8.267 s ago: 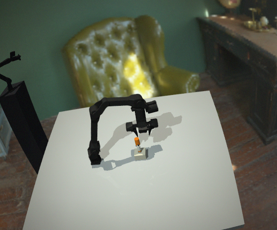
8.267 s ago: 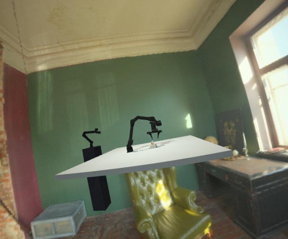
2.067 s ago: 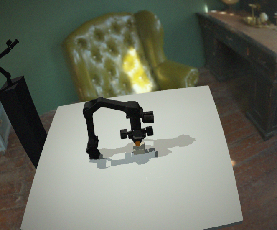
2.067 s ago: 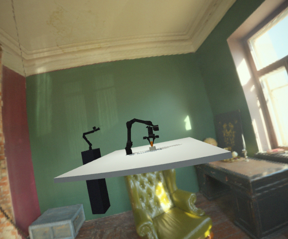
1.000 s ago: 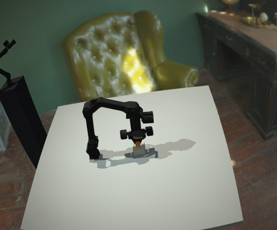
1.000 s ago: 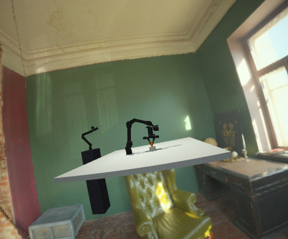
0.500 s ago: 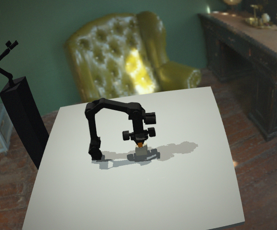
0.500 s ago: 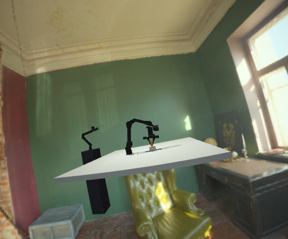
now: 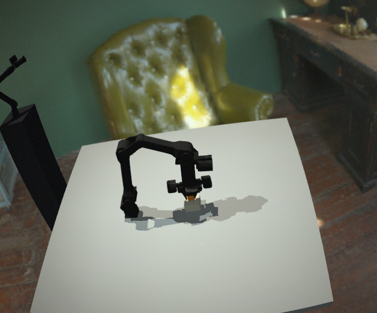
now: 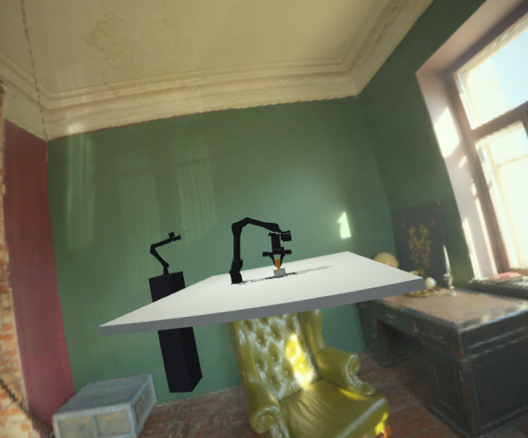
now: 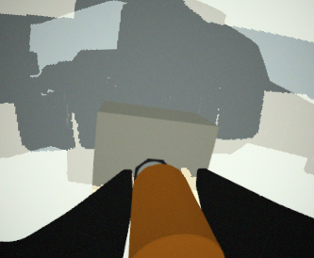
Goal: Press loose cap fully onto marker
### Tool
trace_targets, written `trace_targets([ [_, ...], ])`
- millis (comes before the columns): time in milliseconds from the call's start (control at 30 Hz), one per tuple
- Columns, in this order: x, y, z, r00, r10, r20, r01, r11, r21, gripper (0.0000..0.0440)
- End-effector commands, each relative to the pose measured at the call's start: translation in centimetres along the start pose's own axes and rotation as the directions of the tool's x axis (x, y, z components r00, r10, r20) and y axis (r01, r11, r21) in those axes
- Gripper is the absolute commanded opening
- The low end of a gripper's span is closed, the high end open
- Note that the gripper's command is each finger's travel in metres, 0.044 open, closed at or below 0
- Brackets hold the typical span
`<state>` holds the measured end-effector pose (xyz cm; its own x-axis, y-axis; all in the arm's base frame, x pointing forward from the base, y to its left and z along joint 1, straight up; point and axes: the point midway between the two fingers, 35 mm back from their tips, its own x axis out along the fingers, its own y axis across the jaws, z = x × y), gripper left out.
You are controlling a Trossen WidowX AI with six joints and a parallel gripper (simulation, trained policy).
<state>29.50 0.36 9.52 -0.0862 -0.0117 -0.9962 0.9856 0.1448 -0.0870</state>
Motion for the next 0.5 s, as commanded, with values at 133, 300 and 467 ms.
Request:
trace_targets([
  [133,1.03,-1.9,-0.04,0.997,-0.075,-0.01,0.075,0.997,0.002,0.0236],
  [300,0.94,-2.02,-0.13,0.998,-0.063,-0.014,0.063,0.998,0.007,0.0364],
  [467,0.23,-1.7,-0.09,1.0,-0.015,-0.006,0.015,1.0,0.01,0.044],
])
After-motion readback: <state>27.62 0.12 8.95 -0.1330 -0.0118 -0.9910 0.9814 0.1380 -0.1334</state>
